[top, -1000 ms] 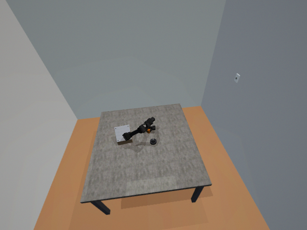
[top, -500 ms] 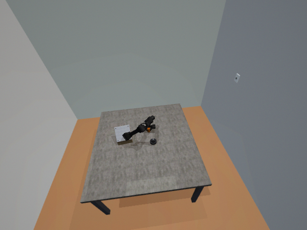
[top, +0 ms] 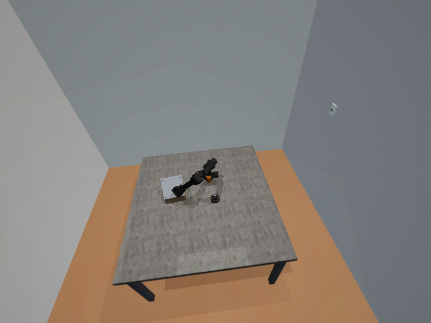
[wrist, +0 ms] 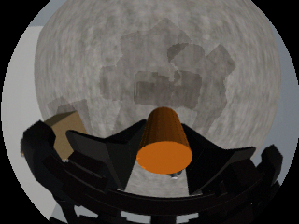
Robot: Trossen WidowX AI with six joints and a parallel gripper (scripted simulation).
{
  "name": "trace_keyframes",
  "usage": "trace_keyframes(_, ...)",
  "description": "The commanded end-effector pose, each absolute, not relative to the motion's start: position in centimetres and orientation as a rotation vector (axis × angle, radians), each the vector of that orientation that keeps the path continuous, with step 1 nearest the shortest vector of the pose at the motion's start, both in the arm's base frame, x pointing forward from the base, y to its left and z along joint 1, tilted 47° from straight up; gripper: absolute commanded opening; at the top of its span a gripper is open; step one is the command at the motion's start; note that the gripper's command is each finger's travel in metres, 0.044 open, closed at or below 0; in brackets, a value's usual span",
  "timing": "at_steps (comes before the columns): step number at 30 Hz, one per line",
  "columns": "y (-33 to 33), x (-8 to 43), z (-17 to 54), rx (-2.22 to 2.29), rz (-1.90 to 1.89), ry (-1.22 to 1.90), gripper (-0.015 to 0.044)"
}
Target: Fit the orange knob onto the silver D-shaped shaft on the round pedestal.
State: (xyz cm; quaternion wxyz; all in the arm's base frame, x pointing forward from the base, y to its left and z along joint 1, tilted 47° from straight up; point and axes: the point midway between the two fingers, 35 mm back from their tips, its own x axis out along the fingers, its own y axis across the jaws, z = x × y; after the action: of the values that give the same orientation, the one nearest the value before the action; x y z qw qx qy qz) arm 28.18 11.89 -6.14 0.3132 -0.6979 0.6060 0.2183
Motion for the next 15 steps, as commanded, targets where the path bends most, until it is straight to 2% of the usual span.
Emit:
trace_keyframes(1,13.0,28.1,-5.3,-1.831,0.575,1.584,0.0000)
trace_keyframes(15,16.1,27.3,-2.3,-1.836,0.576,1.587,0.0000)
